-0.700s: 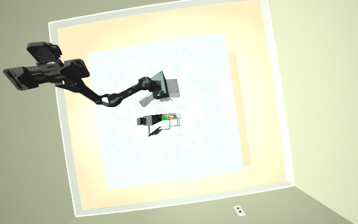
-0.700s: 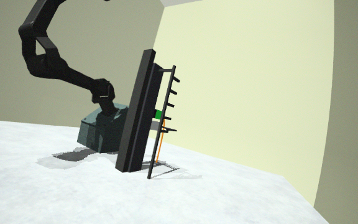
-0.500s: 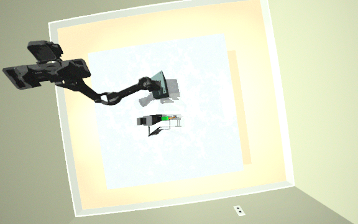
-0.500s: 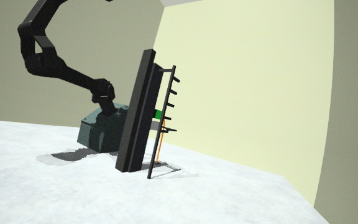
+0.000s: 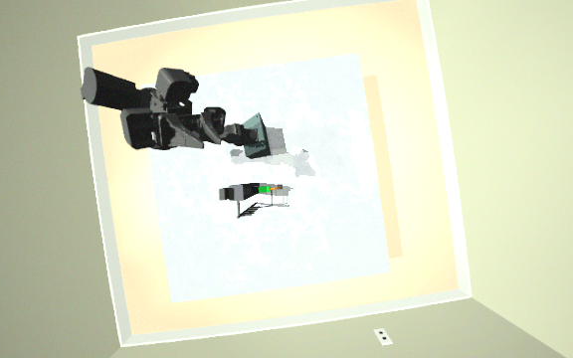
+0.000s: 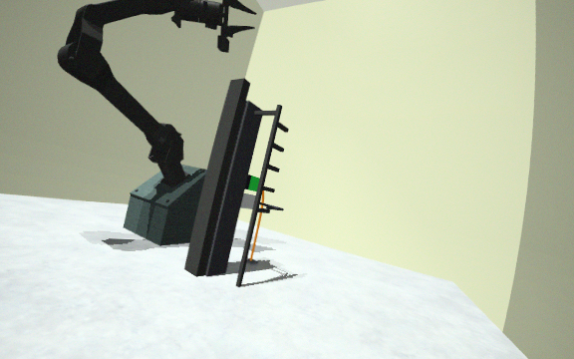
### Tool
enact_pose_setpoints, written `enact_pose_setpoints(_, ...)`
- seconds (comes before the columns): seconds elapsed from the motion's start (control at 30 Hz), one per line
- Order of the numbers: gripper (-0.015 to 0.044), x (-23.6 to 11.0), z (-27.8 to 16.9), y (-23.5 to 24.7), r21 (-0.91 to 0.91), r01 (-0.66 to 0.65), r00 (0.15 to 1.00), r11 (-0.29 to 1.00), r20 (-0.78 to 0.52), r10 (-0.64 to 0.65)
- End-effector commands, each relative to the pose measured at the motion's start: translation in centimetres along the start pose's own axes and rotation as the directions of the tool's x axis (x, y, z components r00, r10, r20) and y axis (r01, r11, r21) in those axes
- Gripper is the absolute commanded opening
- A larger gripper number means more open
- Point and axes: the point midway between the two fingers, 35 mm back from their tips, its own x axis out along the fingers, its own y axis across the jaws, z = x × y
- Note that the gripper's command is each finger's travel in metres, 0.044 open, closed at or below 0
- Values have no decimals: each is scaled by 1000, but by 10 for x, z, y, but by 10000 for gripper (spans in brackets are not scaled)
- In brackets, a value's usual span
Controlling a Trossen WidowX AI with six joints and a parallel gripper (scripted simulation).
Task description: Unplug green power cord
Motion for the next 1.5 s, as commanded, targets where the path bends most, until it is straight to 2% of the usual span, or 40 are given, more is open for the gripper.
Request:
enact_pose_setpoints(0.0,160,50,-30,48,2,-180,970,984,-167,178)
enact_pose_setpoints(0.17,160,90,-80,102,62,-364,861,929,-358,361)
enact_pose_setpoints(0.33,160,110,-133,157,182,-514,682,838,-506,528)
enact_pose_setpoints(0.57,160,101,-214,245,457,-640,263,618,-625,735)
enact_pose_setpoints(0.77,160,61,-270,309,702,-595,-160,391,-580,799)
enact_pose_setpoints(0.83,160,50,-279,320,746,-569,-244,345,-554,796)
enact_pose_setpoints(1.47,160,41,-285,315,751,-566,-254,339,-551,795)
